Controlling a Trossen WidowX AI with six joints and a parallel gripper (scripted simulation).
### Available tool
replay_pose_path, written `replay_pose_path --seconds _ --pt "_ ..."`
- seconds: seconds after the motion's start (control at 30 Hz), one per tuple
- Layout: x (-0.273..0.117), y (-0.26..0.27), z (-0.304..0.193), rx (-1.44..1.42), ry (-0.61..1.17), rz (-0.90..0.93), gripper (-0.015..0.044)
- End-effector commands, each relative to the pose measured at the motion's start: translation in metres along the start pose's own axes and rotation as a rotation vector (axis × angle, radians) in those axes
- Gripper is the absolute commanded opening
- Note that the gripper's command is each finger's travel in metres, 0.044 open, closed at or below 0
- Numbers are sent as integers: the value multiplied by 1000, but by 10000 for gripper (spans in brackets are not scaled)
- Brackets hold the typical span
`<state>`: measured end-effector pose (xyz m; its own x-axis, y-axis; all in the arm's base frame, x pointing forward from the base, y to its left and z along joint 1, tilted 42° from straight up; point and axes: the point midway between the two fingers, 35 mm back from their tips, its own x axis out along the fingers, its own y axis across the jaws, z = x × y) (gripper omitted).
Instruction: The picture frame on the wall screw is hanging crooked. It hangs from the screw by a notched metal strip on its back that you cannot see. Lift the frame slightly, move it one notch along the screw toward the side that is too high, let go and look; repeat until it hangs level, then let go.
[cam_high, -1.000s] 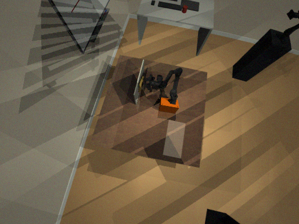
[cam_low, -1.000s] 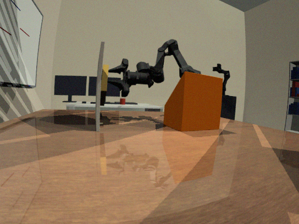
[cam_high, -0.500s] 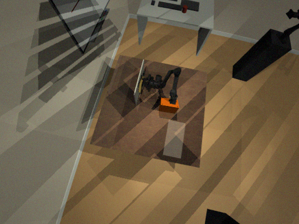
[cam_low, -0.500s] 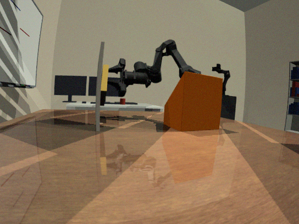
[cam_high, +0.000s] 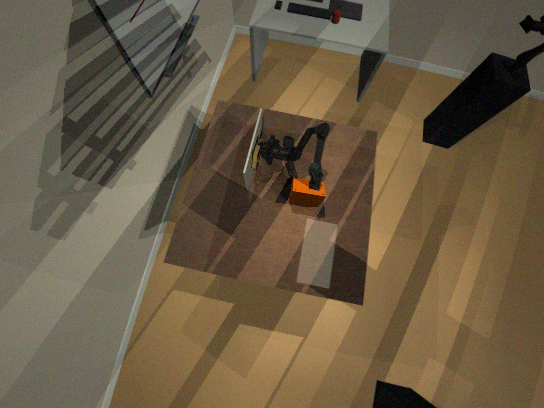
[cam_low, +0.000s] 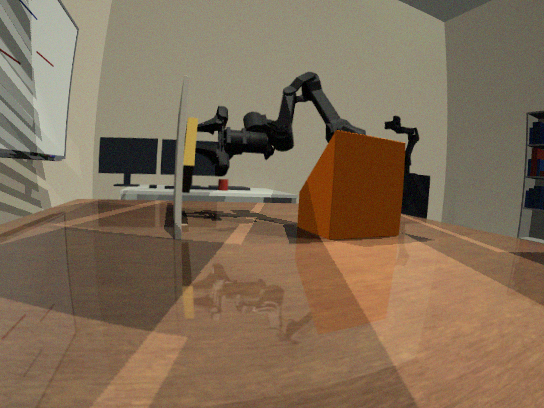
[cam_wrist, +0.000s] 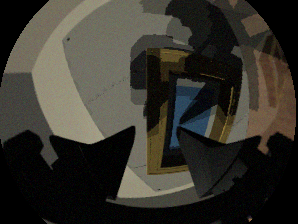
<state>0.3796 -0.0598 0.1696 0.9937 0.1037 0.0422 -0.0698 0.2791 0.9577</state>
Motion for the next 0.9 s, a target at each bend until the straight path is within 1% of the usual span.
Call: replay_pose_path --seconds 0.0,0.37,0.57,0.83,0.87 --pt "0 0 1 -6 -3 -1 260" --pt "1 0 1 -6 -3 -1 260" --pt "1 0 1 -6 -3 -1 103" --pt "1 0 1 -6 -3 -1 49" --pt "1 0 1 -6 -3 -1 23"
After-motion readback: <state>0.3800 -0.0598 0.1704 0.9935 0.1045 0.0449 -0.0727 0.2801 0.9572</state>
